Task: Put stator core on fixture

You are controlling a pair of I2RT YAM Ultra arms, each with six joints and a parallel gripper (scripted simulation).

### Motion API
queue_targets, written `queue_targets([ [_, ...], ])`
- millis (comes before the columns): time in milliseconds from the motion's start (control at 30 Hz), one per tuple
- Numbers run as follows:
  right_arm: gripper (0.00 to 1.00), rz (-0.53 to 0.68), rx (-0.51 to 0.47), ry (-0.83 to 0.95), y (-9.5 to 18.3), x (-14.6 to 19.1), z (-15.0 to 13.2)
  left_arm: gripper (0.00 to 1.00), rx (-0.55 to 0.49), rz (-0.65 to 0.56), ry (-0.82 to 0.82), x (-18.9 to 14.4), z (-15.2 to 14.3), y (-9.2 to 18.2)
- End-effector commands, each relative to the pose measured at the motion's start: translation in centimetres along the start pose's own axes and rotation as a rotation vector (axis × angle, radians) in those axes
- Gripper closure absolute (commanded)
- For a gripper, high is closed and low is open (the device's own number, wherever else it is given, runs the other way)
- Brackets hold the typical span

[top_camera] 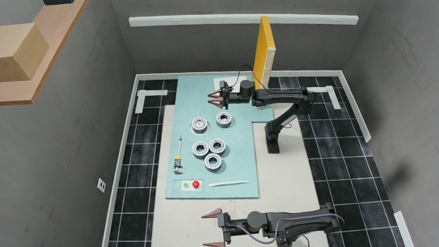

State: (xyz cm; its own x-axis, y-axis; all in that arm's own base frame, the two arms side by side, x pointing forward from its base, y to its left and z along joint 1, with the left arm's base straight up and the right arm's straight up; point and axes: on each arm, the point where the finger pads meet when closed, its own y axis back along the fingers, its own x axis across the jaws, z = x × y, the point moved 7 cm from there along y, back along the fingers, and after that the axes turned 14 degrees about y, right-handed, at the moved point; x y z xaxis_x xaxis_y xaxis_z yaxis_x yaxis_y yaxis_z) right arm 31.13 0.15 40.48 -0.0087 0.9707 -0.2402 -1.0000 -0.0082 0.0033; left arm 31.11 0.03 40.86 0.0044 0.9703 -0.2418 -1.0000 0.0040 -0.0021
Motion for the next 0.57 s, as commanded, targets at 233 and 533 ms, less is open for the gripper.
queue_targets([
  [233, 0.61, -0.016, -0.084, -0.002, 0.35, -0.48, 2.63, 0.0, -0.048, -0.001, 0.009, -0.34, 1.69, 1.23],
  [533, 0.61, -0.016, -0.084, -0.002, 0.35, -0.48, 2.63, 0.0, -0.048, -0.001, 0.009, -0.34, 1.69, 1.23],
])
